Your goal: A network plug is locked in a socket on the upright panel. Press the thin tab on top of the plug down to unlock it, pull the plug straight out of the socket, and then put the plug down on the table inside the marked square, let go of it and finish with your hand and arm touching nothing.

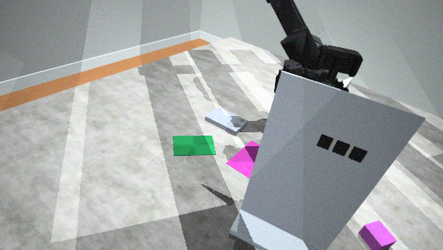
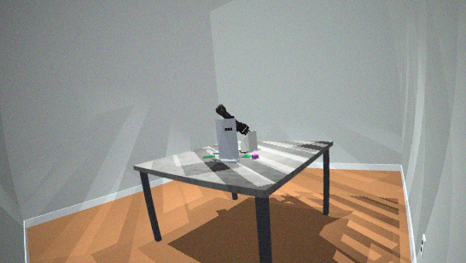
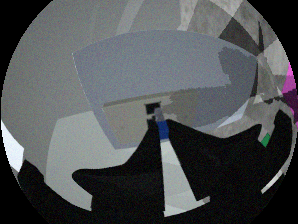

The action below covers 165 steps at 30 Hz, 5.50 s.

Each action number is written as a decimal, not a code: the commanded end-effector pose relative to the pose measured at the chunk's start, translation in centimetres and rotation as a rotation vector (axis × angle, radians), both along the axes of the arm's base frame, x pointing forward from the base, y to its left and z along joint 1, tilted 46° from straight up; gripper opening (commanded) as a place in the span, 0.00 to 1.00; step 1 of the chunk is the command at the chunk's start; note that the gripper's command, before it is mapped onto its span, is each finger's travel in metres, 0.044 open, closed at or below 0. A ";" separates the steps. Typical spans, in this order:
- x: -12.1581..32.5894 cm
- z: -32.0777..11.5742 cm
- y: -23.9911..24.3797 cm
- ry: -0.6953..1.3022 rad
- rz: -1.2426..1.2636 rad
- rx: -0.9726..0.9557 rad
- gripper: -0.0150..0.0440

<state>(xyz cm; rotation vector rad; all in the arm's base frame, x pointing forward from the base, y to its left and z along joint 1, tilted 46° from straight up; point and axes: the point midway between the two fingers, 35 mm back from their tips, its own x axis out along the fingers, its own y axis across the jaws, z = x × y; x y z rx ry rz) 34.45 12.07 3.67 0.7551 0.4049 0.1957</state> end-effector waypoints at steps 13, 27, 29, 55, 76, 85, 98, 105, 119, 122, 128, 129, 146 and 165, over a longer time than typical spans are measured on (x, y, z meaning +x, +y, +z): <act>-1.1 0.0 -0.2 0.003 -0.003 0.000 0.25; -1.9 0.1 -0.3 0.003 -0.003 0.000 0.25; -2.0 0.1 -0.3 0.003 -0.003 0.000 0.25; -3.5 0.2 -0.5 0.004 -0.003 0.000 0.25; -4.3 0.5 -0.3 0.002 0.001 -0.002 0.25; -4.6 1.6 0.7 0.004 0.000 -0.001 0.25; -5.4 3.2 2.1 0.006 -0.002 -0.001 0.25; -6.0 4.1 2.8 0.006 -0.002 0.000 0.25; -6.0 3.7 1.5 0.059 -0.104 -0.003 0.25; -5.5 2.7 -0.4 0.105 -0.210 -0.008 0.25; -5.1 0.8 -4.6 0.187 -0.444 -0.024 0.25; -5.1 0.6 -5.4 0.198 -0.484 -0.027 0.25; -7.9 -1.6 -16.1 0.279 -1.082 -0.119 0.25; -7.6 -2.7 -16.9 0.284 -1.083 -0.118 0.25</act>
